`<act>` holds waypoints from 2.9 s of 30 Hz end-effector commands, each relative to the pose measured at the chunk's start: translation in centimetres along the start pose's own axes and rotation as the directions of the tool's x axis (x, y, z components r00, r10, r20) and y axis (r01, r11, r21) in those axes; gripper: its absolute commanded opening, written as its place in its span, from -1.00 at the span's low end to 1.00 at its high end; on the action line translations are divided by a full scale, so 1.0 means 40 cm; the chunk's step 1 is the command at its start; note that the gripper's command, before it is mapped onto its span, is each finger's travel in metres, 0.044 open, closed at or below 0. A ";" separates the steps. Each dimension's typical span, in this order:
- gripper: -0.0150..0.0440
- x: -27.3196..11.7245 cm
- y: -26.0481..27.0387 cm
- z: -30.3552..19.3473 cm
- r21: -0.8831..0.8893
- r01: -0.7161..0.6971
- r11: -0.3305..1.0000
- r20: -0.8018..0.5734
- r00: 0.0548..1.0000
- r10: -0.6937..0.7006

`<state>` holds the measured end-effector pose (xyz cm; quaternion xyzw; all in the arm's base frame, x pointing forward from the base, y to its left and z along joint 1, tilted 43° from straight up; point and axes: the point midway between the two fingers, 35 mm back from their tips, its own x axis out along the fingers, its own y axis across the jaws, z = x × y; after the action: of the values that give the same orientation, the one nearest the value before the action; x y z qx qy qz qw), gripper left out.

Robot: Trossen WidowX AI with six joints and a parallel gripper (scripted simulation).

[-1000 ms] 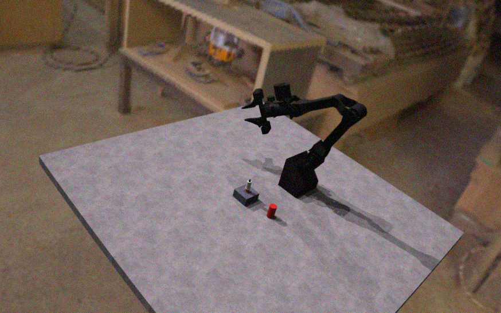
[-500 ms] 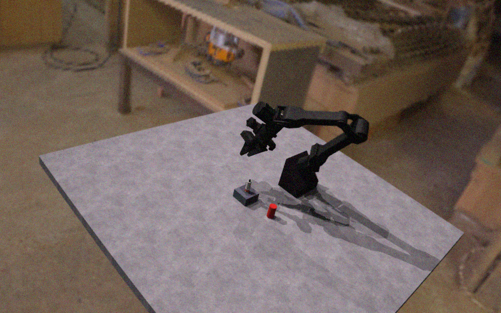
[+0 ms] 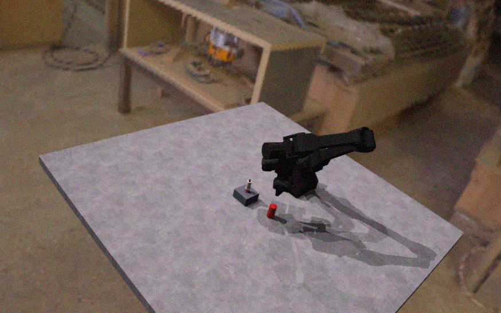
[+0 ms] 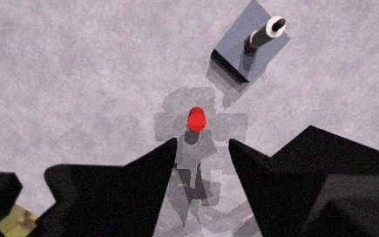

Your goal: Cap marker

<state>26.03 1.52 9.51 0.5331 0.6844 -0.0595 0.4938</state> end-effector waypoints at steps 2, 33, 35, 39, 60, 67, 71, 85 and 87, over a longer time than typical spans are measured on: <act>0.34 0.001 0.009 -0.015 -0.026 0.007 1.000 -0.022 1.000 -0.007; 0.34 0.189 0.014 -0.012 -0.027 0.005 1.000 -0.022 1.000 -0.006; 0.34 0.197 0.014 -0.013 -0.027 0.005 1.000 -0.022 1.000 -0.006; 0.34 0.213 0.014 -0.013 -0.027 0.005 1.000 -0.023 1.000 -0.005; -0.11 0.258 0.014 -0.017 -0.027 0.003 1.000 -0.025 1.000 -0.004; -0.40 0.255 0.014 -0.017 -0.026 0.003 1.000 -0.024 1.000 -0.004; -0.49 0.243 0.016 -0.014 -0.026 0.005 1.000 -0.021 1.000 -0.005; -0.49 0.157 0.016 -0.009 -0.026 0.006 1.000 -0.020 1.000 -0.007; -0.49 0.143 0.015 -0.009 -0.026 0.006 1.000 -0.021 1.000 -0.007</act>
<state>26.60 6.53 5.05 0.5259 0.6934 -0.0467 0.4903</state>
